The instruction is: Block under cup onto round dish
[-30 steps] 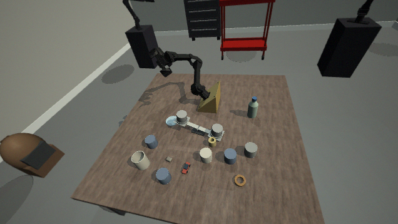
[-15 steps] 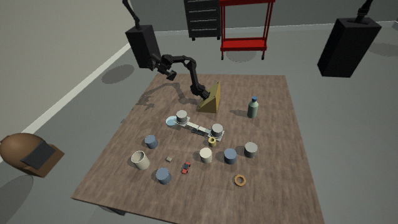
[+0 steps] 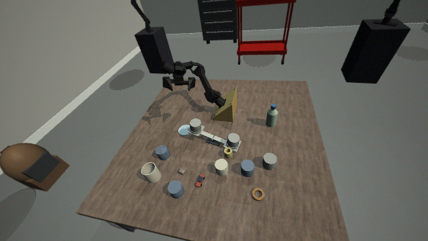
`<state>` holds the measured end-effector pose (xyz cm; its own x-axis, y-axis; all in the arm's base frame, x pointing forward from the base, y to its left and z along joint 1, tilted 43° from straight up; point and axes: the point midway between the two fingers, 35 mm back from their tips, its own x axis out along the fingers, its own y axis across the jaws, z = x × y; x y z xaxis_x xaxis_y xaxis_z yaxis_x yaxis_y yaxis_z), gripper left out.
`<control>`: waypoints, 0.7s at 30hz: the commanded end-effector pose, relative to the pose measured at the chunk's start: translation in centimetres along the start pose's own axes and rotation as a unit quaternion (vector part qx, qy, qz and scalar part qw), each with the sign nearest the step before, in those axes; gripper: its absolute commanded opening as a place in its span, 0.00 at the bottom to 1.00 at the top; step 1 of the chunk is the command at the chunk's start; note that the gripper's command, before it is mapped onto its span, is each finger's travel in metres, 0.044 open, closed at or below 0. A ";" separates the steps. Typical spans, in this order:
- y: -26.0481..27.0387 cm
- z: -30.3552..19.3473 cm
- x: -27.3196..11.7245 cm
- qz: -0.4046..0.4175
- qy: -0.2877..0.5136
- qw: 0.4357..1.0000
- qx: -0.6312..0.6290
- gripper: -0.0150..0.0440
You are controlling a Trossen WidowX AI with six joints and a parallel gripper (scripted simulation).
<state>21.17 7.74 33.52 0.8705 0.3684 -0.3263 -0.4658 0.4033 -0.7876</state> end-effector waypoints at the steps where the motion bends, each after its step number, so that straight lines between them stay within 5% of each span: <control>1: 1.7 -0.8 1.6 0.040 0.035 0.997 0.061 1.00; 21: 10.4 -3.7 6.1 0.144 0.247 0.921 0.264 1.00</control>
<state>22.56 10.76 23.38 0.6559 0.2146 -0.7237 -0.6209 0.6987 -0.3555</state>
